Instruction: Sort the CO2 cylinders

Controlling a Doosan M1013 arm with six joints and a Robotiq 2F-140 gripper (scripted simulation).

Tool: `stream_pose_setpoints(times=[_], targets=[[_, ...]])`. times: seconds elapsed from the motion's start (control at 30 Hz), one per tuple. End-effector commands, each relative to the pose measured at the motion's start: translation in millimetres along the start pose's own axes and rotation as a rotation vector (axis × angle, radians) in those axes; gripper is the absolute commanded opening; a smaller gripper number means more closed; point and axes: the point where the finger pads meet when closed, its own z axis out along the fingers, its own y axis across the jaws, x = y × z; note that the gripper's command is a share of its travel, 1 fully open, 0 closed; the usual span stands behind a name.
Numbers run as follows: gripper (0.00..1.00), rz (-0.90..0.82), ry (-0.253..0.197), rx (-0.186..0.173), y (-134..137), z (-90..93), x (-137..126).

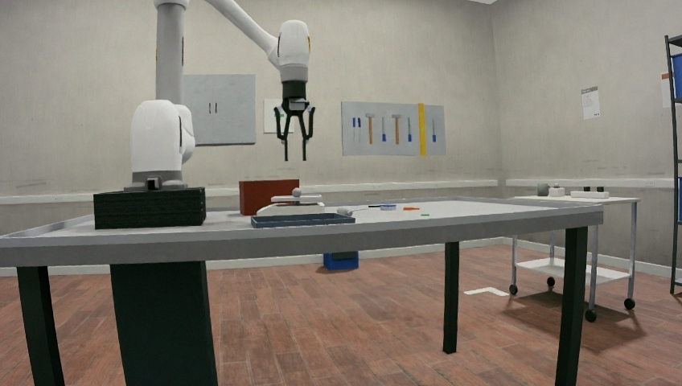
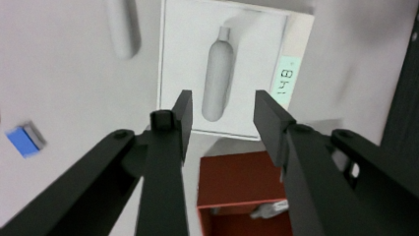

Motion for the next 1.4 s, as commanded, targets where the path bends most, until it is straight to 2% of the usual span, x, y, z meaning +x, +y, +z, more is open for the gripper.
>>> stream_pose_setpoints(times=[0.0,0.23,0.4,0.47,0.97,1.37], targets=[[0.40,0.119,0.041,0.007,-6,0.9,0],[0.40,0.119,0.042,-0.001,-1,11.8,1],[0.40,0.122,0.041,-0.001,-1,26.6,1],[0.40,0.122,0.041,-0.001,-1,26.6,1],[0.40,0.122,0.041,-0.001,0,89.0,4],[0.40,0.122,0.040,0.000,-1,110.2,4]])
